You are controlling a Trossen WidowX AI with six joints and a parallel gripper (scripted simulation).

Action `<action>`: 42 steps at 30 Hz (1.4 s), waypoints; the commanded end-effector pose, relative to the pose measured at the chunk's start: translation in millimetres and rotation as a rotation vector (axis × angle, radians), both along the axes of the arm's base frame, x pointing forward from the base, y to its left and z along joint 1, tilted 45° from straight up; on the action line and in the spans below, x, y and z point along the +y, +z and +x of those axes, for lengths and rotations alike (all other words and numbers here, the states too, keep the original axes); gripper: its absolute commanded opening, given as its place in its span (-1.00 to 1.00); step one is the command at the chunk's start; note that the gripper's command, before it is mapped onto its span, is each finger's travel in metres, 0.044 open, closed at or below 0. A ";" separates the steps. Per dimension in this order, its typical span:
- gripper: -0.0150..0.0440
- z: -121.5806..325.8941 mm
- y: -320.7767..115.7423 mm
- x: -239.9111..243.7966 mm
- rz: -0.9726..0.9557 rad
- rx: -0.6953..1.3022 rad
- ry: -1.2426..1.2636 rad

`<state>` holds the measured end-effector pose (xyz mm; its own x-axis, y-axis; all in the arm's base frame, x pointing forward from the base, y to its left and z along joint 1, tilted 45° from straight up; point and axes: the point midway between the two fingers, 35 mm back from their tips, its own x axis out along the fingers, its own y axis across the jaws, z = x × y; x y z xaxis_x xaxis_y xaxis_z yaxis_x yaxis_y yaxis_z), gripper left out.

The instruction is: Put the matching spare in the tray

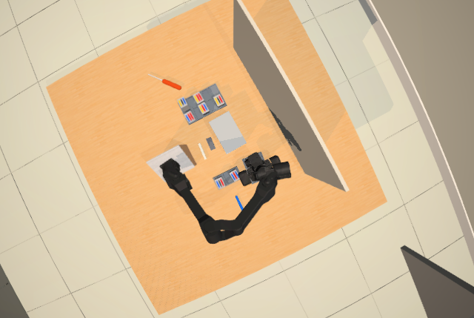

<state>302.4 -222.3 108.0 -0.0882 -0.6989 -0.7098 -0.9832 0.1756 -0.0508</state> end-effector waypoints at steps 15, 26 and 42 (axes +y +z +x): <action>-0.49 -5.6 -13.5 -10.1 0.001 0.009 0.009; -0.22 -7.0 -13.9 -14.9 -0.007 0.002 -0.001; 1.00 -3.9 -6.5 -6.6 -0.003 0.002 0.000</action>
